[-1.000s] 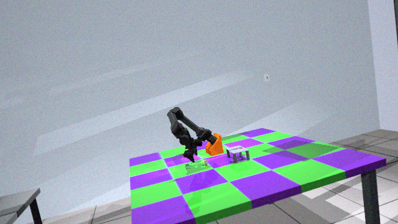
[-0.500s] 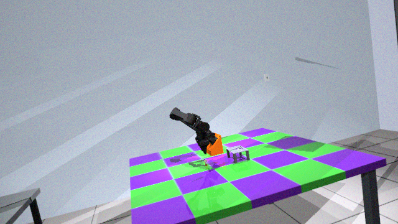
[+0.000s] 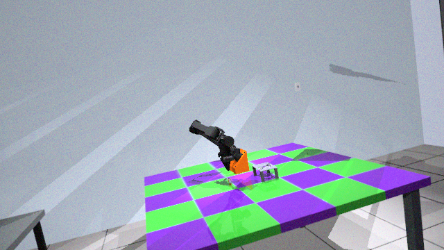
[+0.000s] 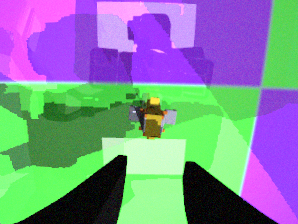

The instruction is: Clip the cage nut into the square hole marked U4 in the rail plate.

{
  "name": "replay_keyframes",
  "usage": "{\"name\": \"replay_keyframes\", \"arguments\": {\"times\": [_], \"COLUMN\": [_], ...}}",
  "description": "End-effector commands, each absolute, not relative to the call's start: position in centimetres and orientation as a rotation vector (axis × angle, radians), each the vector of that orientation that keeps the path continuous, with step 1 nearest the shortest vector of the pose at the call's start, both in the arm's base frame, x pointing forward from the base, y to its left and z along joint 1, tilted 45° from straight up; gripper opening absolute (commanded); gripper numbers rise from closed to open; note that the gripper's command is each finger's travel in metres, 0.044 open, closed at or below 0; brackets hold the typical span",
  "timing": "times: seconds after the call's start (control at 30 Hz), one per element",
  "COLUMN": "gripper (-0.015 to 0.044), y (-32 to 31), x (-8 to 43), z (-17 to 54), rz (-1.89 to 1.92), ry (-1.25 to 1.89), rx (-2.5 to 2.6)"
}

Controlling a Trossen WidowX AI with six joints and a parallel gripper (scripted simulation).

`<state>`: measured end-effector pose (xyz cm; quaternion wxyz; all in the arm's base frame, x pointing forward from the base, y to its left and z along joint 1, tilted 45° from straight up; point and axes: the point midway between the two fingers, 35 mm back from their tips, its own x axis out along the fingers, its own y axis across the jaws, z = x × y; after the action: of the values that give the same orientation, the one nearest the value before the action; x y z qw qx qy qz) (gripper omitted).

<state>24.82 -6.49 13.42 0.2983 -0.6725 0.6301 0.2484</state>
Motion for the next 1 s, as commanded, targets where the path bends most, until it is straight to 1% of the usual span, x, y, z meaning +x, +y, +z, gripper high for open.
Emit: {"name": "replay_keyframes", "arguments": {"times": [0.0, 0.27, 0.97], "gripper": [0.0120, 0.0120, 0.0120], "y": [-6.5, -8.9, -10.5], "x": [24.8, 25.1, 25.3], "z": [13.4, 11.0, 9.4], "rz": [0.657, 0.655, 0.654], "ry": [1.676, 1.677, 1.677], "rx": [-1.789, -1.790, -1.791]}}
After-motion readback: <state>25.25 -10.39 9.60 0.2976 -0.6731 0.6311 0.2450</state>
